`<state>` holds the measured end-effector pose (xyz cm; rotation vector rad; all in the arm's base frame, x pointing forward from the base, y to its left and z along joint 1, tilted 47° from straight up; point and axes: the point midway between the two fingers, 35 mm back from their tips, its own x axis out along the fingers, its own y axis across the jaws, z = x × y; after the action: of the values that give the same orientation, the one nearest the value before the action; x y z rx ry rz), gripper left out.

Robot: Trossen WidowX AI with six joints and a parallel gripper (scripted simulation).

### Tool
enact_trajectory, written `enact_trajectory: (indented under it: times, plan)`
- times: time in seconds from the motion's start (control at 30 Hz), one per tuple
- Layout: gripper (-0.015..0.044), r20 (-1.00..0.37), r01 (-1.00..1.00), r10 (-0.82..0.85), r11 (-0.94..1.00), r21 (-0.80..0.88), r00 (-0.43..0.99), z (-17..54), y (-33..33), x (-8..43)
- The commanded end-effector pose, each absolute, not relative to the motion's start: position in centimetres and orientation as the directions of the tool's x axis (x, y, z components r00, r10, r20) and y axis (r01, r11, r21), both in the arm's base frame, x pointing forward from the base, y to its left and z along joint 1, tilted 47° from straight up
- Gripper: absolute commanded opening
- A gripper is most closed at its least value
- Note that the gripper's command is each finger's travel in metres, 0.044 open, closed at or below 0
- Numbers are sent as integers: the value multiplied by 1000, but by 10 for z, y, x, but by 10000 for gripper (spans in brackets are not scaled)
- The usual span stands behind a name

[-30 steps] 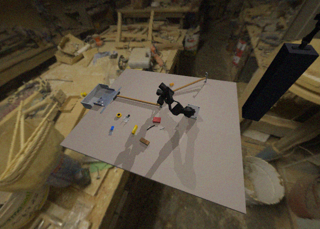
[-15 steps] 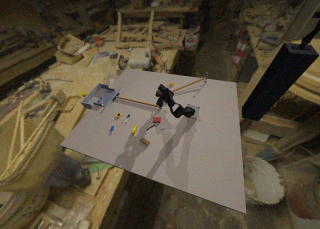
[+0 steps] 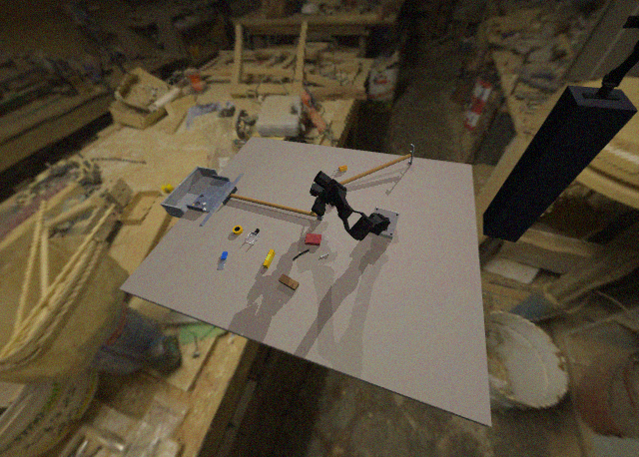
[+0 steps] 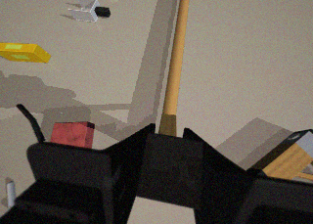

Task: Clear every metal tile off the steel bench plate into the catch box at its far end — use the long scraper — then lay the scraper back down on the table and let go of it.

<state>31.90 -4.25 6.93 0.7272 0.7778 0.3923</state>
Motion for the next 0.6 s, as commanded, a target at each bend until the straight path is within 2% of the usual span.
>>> enact_trajectory:
  times: [0.0,0.57]
  plan:
    - [0,-490,-66,566,696,715,663,75,-38,317]
    - [0,-485,-72,570,694,717,664,90,-23,311]
